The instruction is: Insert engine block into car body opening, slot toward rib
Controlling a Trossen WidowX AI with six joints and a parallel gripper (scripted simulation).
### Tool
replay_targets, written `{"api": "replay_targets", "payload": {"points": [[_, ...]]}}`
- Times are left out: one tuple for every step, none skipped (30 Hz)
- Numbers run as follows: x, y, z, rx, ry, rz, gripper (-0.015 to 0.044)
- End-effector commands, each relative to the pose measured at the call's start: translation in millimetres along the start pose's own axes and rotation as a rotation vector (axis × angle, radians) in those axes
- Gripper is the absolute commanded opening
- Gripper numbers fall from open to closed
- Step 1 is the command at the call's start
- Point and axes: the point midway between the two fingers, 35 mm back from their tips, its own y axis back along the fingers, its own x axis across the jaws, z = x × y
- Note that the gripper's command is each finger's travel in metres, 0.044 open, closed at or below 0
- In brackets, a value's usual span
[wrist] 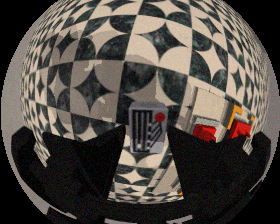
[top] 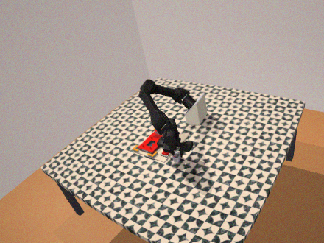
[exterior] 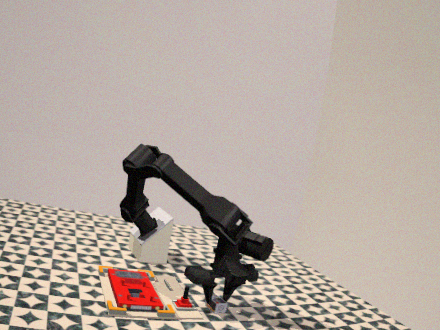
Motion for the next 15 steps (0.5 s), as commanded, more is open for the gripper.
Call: {"api": "replay_targets", "payload": {"points": [[-0.3,-0.2,0.5,-0.004,0.005,-0.005,0.0145],[-0.3,-0.2,0.5,-0.004,0.005,-0.005,0.0138],[-0.3,-0.2,0.5,-0.004,0.005,-0.005,0.0131],[-0.3,-0.2,0.5,-0.004,0.005,-0.005,0.0125],[-0.3,-0.2,0.5,-0.004,0.005,-0.005,0.0118],[-0.3,-0.2,0.5,-0.004,0.005,-0.005,0.0111],[-0.3,-0.2,0.5,-0.004,0.005,-0.005,0.0105],[-0.3,-0.2,0.5,-0.004,0.005,-0.005,0.0078],[-0.1,0.2,0.5,-0.005,0.006,-0.004,0.0052],[0.5,1.5,0.7,-0.007,0.008,-0.001,0.0026],[1.5,3.6,1.0,-0.011,0.012,0.004,0.0000],[2.7,6.2,1.3,-0.016,0.017,0.010,0.0000],[4.0,8.8,1.5,-0.021,0.022,0.016,0.0000],[5.2,11.4,1.8,-0.027,0.027,0.022,0.0000],[6.3,14.3,2.1,-0.031,0.031,0.028,0.0000]]}}
